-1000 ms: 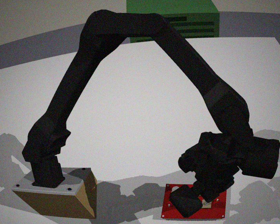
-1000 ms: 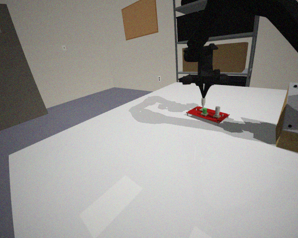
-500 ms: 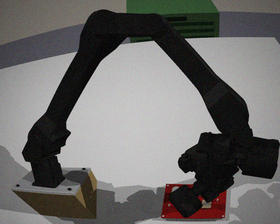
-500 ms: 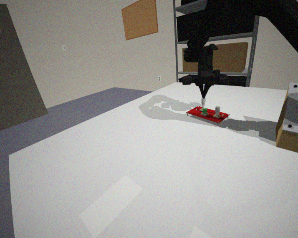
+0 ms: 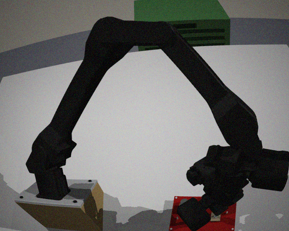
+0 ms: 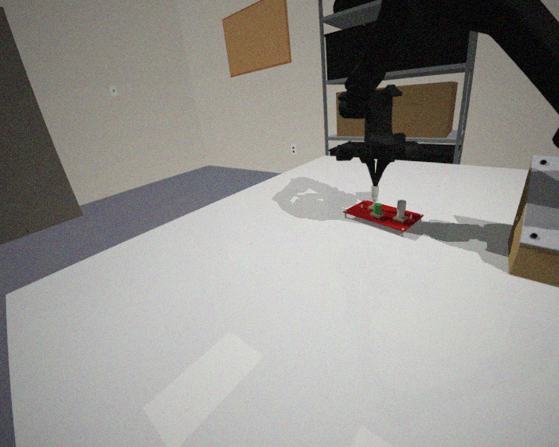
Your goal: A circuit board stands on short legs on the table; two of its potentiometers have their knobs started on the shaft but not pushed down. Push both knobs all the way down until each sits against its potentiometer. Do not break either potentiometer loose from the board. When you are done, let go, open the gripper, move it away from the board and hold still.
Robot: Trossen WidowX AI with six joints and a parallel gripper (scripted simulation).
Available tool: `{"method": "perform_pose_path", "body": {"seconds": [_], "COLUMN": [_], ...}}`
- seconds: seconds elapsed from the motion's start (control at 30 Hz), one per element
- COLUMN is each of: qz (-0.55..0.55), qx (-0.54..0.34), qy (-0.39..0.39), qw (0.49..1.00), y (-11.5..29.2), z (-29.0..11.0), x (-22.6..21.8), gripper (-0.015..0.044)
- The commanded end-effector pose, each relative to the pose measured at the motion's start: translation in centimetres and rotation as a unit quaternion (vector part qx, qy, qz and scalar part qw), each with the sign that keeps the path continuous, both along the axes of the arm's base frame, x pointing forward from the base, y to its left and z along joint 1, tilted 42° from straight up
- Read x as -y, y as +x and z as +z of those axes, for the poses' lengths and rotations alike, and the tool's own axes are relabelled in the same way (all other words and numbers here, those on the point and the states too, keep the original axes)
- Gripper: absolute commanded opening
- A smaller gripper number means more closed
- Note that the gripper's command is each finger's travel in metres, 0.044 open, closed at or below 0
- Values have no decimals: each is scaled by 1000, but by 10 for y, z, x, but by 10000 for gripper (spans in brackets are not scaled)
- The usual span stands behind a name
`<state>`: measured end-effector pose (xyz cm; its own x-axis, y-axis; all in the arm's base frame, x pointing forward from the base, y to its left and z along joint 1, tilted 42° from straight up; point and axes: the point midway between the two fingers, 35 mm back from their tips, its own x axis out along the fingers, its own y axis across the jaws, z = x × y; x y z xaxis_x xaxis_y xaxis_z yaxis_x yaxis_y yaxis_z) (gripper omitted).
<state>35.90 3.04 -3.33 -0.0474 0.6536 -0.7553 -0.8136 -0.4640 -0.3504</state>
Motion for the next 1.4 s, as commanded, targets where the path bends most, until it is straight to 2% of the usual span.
{"method": "perform_pose_path", "body": {"seconds": [0.0, 1.37], "qz": [4, 4], "qx": [-1, -1], "qy": [2, 2], "qw": [1000, 1000], "y": [0, -1], "z": [-5, -18], "x": [-6, -18], "gripper": [0, 0]}}
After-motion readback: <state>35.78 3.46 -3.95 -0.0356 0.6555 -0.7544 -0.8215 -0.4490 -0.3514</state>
